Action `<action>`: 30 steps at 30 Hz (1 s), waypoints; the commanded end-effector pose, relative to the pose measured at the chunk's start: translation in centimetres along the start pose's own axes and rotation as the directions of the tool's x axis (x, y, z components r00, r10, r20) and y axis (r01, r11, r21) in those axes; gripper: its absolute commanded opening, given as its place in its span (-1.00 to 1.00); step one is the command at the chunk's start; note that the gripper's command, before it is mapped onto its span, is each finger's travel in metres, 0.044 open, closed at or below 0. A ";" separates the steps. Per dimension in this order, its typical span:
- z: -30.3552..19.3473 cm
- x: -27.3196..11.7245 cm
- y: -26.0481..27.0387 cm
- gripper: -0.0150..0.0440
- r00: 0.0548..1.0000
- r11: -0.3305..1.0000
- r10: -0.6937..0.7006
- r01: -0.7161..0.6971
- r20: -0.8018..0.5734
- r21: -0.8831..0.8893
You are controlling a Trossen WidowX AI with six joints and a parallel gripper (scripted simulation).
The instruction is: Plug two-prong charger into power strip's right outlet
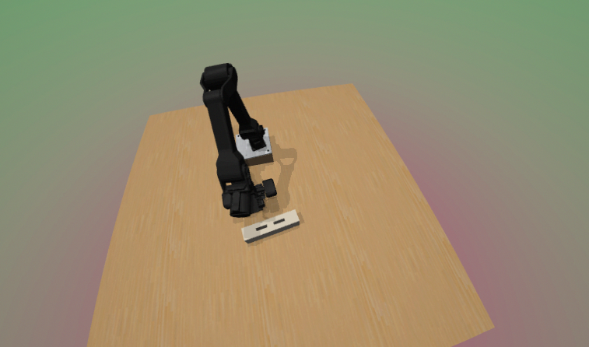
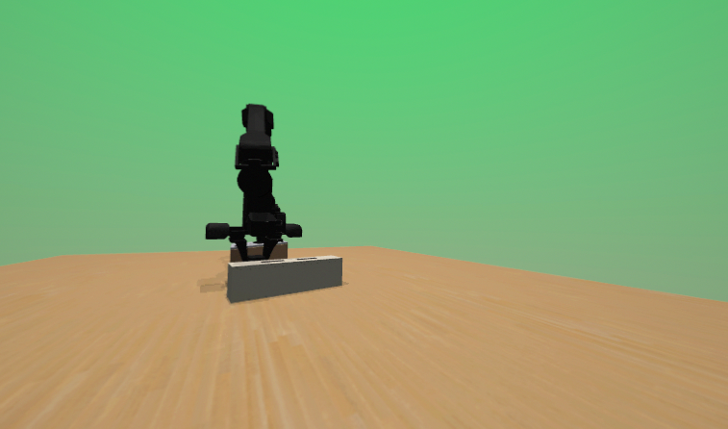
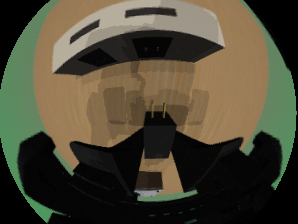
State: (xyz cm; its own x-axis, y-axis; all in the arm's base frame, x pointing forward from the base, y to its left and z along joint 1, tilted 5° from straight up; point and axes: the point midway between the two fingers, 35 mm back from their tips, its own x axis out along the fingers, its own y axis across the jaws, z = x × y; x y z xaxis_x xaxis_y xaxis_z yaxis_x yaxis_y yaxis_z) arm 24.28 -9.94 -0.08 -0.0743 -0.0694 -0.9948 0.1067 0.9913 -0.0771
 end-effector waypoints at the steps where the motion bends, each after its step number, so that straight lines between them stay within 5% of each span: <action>1: 0.8 -0.1 0.0 -0.49 1.000 1.000 -0.007 0.007 0.007 -0.013; 30: 4.3 -0.1 0.5 -0.49 1.000 0.999 -0.008 0.009 0.010 -0.047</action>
State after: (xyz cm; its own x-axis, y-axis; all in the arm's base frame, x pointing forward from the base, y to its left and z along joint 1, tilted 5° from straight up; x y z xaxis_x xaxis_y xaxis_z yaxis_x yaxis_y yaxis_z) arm 28.12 -9.86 -0.39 -0.0683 -0.0736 -0.9949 0.0620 0.9950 -0.0778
